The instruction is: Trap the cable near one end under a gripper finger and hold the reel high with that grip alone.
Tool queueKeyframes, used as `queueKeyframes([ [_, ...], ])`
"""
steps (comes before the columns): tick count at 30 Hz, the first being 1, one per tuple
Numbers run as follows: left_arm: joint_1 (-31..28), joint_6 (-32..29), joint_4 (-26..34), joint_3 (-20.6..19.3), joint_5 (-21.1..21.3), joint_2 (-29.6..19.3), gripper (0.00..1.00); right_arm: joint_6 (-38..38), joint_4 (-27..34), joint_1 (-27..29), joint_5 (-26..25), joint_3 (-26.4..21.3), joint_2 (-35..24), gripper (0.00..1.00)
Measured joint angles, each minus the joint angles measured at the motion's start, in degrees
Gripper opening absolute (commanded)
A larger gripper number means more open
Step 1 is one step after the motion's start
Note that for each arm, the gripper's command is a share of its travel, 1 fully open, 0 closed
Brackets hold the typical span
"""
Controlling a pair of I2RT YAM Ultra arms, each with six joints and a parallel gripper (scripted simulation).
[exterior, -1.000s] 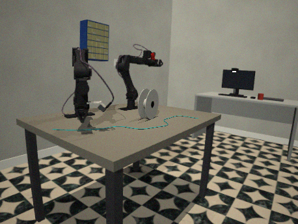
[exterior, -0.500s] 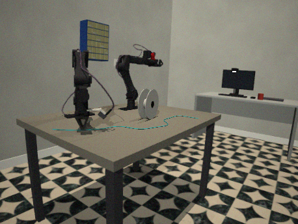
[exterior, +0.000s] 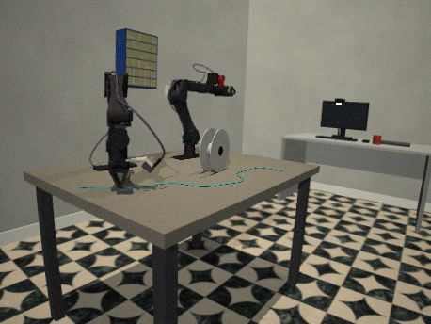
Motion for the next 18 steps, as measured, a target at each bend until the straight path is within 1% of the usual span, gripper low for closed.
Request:
queueKeyframes([
  [18, 0.00, 0.00, 0.00, 0.00, 0.00, 0.00, 1.00, 0.00, 0.00, 0.00, 0.00, -0.37, -0.35, 0.30],
])
